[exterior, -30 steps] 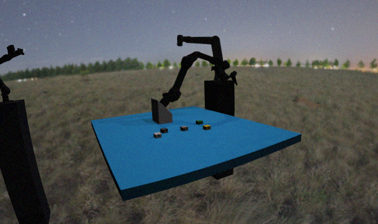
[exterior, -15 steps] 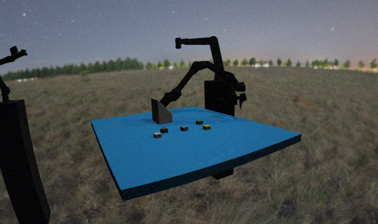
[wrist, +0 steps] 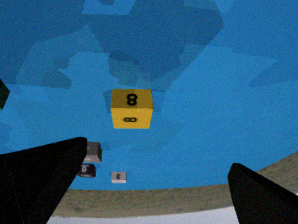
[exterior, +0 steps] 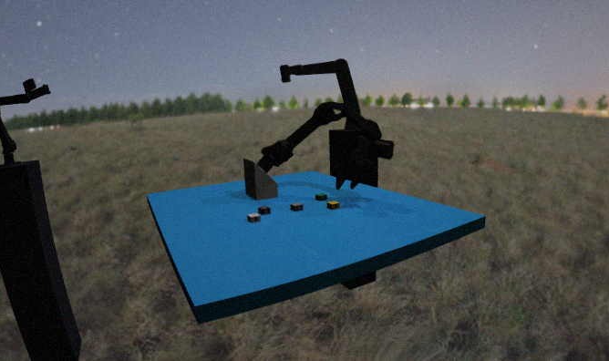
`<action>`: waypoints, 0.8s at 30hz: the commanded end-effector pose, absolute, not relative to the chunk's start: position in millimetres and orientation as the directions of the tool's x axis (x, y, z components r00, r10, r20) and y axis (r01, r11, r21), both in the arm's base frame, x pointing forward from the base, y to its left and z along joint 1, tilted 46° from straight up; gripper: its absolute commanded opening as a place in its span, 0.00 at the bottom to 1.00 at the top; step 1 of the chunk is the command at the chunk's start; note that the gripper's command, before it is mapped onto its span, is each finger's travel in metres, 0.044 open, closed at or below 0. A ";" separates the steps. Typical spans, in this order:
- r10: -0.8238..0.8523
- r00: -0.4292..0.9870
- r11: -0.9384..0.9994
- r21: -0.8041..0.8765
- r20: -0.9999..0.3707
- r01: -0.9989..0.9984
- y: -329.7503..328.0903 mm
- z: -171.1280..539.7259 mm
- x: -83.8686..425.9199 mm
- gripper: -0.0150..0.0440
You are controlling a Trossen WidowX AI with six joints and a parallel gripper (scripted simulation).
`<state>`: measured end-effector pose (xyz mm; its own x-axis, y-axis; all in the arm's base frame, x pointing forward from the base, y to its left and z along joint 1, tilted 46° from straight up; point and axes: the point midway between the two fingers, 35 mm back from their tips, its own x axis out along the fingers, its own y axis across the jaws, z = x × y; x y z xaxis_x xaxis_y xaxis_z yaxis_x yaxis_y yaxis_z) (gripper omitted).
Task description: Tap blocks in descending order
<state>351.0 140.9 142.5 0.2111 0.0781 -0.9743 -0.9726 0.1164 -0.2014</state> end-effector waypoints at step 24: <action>0.712 0.015 0.702 0.711 -0.702 -0.045 -112.1 -20.9 270.1 0.93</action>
